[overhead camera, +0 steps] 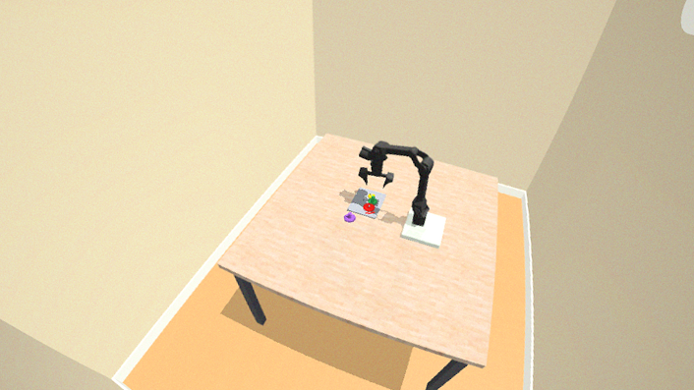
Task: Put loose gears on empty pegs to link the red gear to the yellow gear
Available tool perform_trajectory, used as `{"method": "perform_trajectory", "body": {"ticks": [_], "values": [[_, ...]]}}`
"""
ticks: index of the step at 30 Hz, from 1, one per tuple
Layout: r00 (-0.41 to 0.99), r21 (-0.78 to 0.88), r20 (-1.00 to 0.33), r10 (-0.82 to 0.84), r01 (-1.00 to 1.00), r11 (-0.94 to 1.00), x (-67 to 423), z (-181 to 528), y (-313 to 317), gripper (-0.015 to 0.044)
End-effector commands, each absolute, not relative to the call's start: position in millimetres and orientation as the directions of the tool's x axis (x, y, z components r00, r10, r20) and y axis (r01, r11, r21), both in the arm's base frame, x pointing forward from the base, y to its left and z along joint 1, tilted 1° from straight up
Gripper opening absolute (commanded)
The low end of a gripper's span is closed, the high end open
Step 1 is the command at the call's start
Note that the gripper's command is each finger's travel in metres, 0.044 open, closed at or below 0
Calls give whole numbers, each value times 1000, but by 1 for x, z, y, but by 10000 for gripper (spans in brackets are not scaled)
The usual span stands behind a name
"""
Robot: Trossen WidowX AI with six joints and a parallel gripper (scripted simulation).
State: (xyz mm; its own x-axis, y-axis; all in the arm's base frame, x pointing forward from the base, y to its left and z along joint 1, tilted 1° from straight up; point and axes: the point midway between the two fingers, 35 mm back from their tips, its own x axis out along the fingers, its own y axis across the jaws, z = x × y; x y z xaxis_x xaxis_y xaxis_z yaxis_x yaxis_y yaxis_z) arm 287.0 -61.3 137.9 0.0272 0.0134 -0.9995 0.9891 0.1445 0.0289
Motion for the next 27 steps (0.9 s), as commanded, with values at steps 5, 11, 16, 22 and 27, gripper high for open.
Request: {"method": "perform_trajectory", "body": {"ticks": [5, 11, 16, 22, 27], "values": [[25, 27, -1000, 14, 989, 148, 287, 138, -61, 440], [25, 27, -1000, 14, 989, 148, 287, 138, -61, 440], [25, 27, -1000, 14, 989, 148, 287, 138, -61, 440], [25, 27, -1000, 14, 989, 148, 289, 139, -53, 440], [26, 29, -999, 19, 989, 148, 298, 149, 15, 440]]}}
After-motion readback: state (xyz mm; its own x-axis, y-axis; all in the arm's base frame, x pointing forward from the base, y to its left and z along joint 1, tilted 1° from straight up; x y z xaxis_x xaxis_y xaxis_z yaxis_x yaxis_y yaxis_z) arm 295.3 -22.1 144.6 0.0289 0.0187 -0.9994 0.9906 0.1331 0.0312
